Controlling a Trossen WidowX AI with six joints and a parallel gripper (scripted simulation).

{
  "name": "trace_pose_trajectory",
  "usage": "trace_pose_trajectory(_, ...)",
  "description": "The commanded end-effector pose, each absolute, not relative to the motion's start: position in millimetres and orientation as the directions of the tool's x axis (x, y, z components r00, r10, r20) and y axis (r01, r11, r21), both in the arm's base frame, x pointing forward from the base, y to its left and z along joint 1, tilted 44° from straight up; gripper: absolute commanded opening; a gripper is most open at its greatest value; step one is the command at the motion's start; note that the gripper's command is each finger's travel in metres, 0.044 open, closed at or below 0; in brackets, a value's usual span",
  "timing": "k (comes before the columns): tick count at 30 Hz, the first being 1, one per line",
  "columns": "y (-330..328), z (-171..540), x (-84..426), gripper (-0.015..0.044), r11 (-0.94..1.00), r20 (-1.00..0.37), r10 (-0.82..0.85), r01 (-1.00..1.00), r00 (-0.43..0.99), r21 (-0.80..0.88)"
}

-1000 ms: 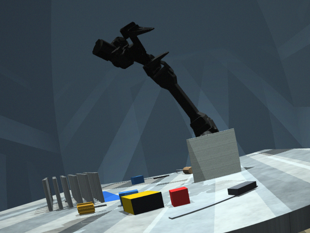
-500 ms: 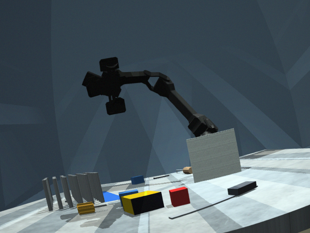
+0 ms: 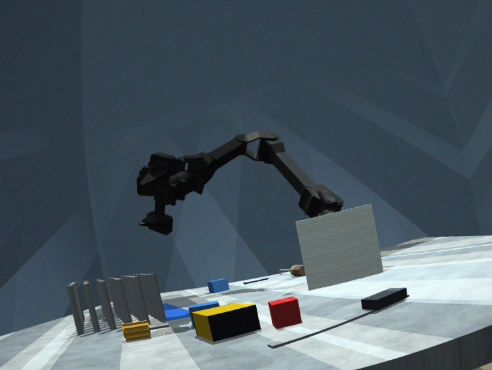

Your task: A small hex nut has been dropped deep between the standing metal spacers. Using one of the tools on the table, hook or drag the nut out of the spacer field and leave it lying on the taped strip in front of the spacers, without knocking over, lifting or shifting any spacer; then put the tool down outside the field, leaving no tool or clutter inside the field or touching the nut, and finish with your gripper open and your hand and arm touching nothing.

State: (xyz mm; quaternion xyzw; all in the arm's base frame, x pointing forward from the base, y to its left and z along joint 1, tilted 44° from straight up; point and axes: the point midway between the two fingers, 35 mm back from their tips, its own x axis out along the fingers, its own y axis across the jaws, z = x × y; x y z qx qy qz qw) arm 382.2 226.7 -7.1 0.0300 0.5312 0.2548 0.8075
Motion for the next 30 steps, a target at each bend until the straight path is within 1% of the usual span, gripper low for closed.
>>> trace_pose_trajectory(1, 154.5, 4.7, 409.0, 0.0440, 0.926, -0.775, 0.295, -0.366, 0.559, 0.089)
trace_pose_trajectory(7, 79.4, 24.2, 417.2, 0.0440, 0.958, -0.658, 0.095, -0.248, 0.747, -0.144)
trace_pose_trajectory(13, 9.6, 46.9, 405.3, 0.0440, 0.937, -0.520, -0.128, -0.069, 0.844, -0.343)
trace_pose_trajectory(30, 7.3, 47.7, 404.6, 0.0440, 0.935, -0.515, -0.135, -0.063, 0.846, -0.349)
